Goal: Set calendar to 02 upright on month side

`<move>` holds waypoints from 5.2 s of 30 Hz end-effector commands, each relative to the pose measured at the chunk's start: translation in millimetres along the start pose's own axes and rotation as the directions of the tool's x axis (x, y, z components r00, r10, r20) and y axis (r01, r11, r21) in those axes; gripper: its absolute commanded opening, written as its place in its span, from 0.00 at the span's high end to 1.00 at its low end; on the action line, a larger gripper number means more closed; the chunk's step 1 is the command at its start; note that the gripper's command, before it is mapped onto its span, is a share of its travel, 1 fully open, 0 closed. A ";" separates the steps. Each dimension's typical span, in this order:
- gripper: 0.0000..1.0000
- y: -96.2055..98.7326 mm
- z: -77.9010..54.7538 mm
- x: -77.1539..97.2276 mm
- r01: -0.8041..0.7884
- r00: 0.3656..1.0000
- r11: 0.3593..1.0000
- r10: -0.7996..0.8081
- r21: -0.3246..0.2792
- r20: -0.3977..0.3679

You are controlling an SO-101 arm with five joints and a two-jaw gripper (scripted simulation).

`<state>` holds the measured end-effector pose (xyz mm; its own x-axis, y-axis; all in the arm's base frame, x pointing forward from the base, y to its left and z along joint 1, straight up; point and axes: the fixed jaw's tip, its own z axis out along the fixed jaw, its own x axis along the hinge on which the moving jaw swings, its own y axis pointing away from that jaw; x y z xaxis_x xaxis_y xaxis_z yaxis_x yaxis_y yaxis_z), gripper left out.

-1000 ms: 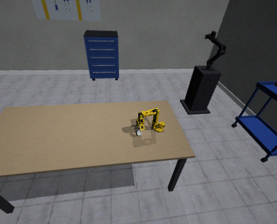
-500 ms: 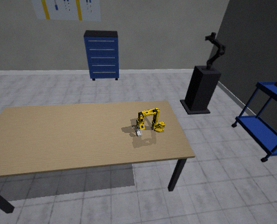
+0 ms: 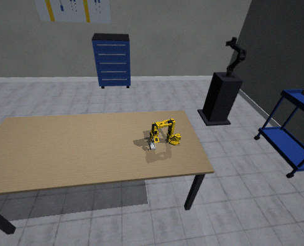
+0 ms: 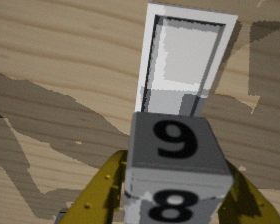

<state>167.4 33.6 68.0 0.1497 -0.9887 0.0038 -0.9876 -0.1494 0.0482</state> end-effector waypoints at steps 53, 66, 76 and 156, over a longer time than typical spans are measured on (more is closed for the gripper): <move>1.00 33.4 6.0 -139.1 0.697 0.716 0.711 -0.698 0.089 -0.028; 1.00 33.2 7.2 -139.2 0.697 0.716 0.711 -0.698 0.089 -0.028; 1.00 32.9 12.0 -139.3 0.697 0.716 0.711 -0.698 0.089 -0.028; 1.00 30.6 40.8 -140.3 0.697 0.716 0.711 -0.698 0.089 -0.028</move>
<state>114.1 162.6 26.1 0.7928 -0.6095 0.0005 -0.6093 -0.7926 -0.0216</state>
